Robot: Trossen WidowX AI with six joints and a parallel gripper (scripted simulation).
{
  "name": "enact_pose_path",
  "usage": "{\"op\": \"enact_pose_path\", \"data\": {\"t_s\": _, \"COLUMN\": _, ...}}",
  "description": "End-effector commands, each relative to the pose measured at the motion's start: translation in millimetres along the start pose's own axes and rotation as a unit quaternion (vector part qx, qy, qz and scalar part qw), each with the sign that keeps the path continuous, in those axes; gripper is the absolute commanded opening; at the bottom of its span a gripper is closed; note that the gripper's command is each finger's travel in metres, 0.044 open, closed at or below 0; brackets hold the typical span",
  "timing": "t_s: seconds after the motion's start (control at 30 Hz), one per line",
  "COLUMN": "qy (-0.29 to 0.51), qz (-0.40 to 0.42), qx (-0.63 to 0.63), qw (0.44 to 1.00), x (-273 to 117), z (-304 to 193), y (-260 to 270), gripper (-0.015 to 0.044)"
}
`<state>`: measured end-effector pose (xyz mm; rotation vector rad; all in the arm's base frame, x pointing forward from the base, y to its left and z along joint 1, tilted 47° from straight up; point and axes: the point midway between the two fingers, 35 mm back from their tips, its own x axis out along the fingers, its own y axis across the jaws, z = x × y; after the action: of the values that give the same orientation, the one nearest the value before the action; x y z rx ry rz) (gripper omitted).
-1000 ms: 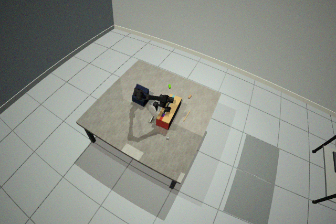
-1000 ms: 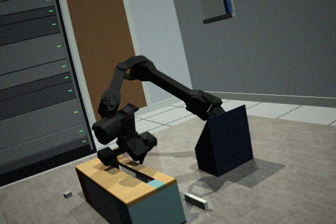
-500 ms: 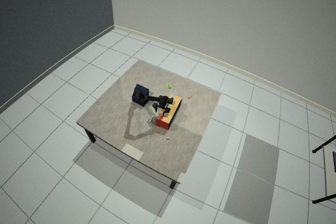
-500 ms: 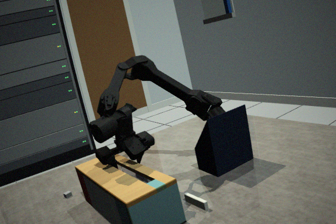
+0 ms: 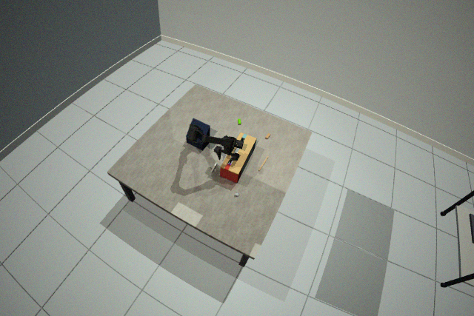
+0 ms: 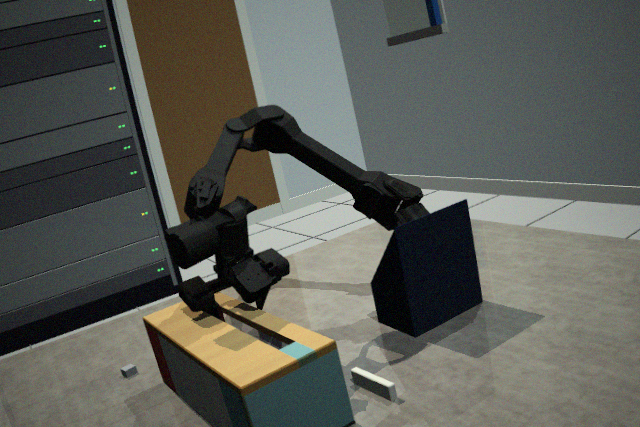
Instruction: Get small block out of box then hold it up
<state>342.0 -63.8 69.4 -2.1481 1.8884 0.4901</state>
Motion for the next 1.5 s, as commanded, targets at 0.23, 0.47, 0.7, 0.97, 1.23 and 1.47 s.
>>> {"op": "enact_pose_path", "data": {"t_s": 0.23, "qy": 0.001, "qz": 0.002, "qx": 0.001, "qw": 1.0, "x": 5.5, "z": -11.3, "y": 0.5, "gripper": 0.04}}
{"op": "enact_pose_path", "data": {"t_s": 0.47, "qy": -0.001, "qz": 0.002, "qx": 0.001, "qw": 1.0, "x": -4.6, "z": -16.7, "y": -0.7, "gripper": 0.04}}
{"op": "enact_pose_path", "data": {"t_s": 0.7, "qy": -0.002, "qz": 0.003, "qx": 0.0, "qw": 1.0, "x": -53.3, "z": -31.8, "y": 0.1, "gripper": 0.04}}
{"op": "enact_pose_path", "data": {"t_s": 0.97, "qy": -0.025, "qz": -0.003, "qx": 0.208, "qw": 0.978, "x": -48.3, "z": -35.0, "y": 3.6, "gripper": 0.0285}}
{"op": "enact_pose_path", "data": {"t_s": 1.23, "qy": -0.076, "qz": 0.02, "qx": 0.636, "qw": 0.767, "x": -46.7, "z": -46.6, "y": 14.7, "gripper": 0.0285}}
{"op": "enact_pose_path", "data": {"t_s": 1.47, "qy": -0.104, "qz": 0.068, "qx": 0.889, "qw": 0.44, "x": -45.0, "z": -55.5, "y": 23.7, "gripper": 0.0285}}
